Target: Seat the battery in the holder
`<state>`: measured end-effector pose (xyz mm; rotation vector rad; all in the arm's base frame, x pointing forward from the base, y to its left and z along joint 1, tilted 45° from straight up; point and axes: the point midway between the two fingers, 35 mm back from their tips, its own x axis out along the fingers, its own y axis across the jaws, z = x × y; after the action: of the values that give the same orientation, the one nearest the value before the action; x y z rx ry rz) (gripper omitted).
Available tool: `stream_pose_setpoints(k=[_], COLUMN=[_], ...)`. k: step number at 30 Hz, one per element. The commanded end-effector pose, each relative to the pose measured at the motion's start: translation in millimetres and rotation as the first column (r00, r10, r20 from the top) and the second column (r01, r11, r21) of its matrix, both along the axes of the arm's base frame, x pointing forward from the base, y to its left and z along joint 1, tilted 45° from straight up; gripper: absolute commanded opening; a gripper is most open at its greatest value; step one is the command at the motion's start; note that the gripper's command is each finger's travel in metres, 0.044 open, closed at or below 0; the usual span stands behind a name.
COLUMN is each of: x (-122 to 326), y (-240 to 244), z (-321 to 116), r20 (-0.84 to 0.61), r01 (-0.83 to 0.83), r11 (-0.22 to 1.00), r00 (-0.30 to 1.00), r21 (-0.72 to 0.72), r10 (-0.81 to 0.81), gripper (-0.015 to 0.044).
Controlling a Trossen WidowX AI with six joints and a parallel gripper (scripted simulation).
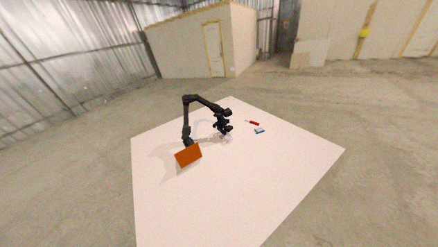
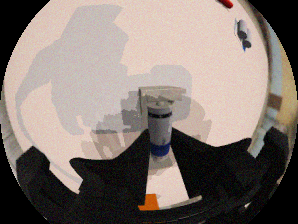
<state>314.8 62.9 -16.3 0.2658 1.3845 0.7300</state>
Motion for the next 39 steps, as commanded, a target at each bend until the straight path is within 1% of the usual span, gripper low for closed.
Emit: stream_pose_setpoints(k=[1,11,23,27,39], x=[0,9,10,10,10], y=[1,3,2,2,-8], z=[0,2,4,4,14], r20=[-0.014,-0.007,-0.004,-0.004,-0.003], r01=[0.001,0.005,0.005,0.005,0.003], r11=[1.000,1.000,1.000,1.000,1.000], r00=[1.000,1.000,1.000,1.000,1.000], r21=[-0.002,-0.002,-0.001,-0.001,-0.001], r10=[-0.001,-0.005,-0.005,-0.005,-0.003], gripper=[0.0076,0.0076,0.0076,0.0178,0.0178])
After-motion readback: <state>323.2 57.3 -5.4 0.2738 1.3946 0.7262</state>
